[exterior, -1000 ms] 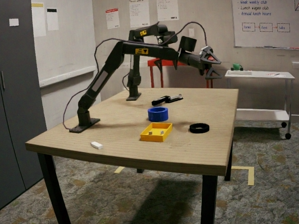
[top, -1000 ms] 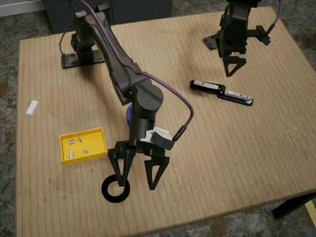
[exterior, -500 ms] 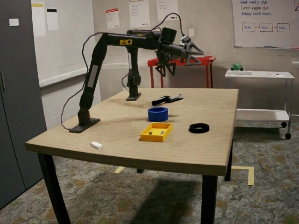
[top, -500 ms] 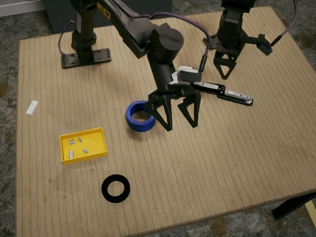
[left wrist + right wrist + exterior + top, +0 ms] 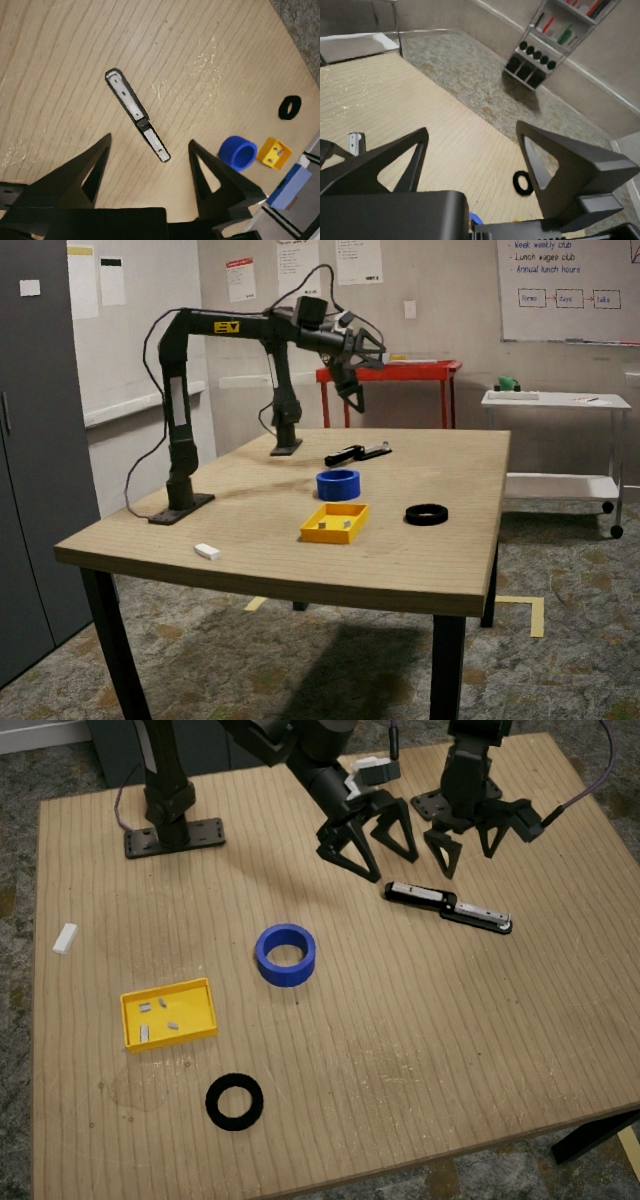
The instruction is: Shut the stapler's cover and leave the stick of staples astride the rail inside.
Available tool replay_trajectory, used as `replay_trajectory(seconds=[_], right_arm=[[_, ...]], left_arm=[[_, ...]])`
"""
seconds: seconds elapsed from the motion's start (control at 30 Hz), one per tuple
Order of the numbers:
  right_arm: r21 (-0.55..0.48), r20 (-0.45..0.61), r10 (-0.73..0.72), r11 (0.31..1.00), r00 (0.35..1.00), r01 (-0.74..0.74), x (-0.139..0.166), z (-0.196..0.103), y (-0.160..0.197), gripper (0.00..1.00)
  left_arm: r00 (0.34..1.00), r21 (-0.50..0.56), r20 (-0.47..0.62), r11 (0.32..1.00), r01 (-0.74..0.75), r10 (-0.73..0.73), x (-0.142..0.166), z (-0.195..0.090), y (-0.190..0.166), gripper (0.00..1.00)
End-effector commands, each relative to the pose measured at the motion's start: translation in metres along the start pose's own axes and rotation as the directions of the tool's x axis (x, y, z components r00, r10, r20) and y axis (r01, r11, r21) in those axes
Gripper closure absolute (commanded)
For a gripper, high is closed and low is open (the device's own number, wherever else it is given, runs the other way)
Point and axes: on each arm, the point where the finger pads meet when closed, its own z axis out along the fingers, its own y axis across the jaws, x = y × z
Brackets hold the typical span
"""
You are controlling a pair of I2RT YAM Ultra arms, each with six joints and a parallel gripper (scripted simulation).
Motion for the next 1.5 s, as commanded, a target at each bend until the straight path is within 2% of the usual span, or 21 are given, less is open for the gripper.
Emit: replay_trajectory(seconds=[0.0,0.13,0.37,0.43,0.63,0.77,0.93,1.47], right_arm=[[-0.078,0.077,0.061,0.995,0.995,-0.055,-0.015,-0.031,0.022,0.00],[-0.179,0.101,0.094,0.981,0.990,-0.075,-0.011,-0.062,0.053,0.00],[-0.377,0.121,0.163,0.920,0.979,-0.106,0.007,-0.124,0.109,0.00],[-0.377,0.121,0.163,0.920,0.979,-0.106,0.007,-0.124,0.109,0.00],[-0.517,0.114,0.208,0.847,0.971,-0.120,0.031,-0.169,0.145,0.00],[-0.572,0.111,0.218,0.812,0.970,-0.117,0.045,-0.189,0.160,0.00],[-0.576,0.118,0.208,0.811,0.971,-0.104,0.051,-0.194,0.162,0.00],[-0.575,0.128,0.213,0.812,0.969,-0.103,0.046,-0.195,0.161,0.00]], left_arm=[[0.982,0.089,0.109,0.982,-0.166,0.156,-0.013,-0.004,-0.003,0.00],[0.947,0.103,0.150,0.948,-0.302,0.285,-0.007,0.002,0.004,0.00],[0.819,0.100,0.248,0.827,-0.553,0.518,0.000,0.014,0.017,0.00],[0.819,0.100,0.248,0.827,-0.553,0.518,0.000,0.014,0.017,0.00],[0.683,0.082,0.315,0.698,-0.711,0.659,0.006,0.023,0.029,0.00],[0.632,0.069,0.331,0.650,-0.756,0.700,0.010,0.029,0.039,0.00],[0.643,0.059,0.309,0.661,-0.748,0.701,0.014,0.034,0.050,0.00],[0.643,0.061,0.310,0.660,-0.749,0.701,0.012,0.033,0.047,0.00]])
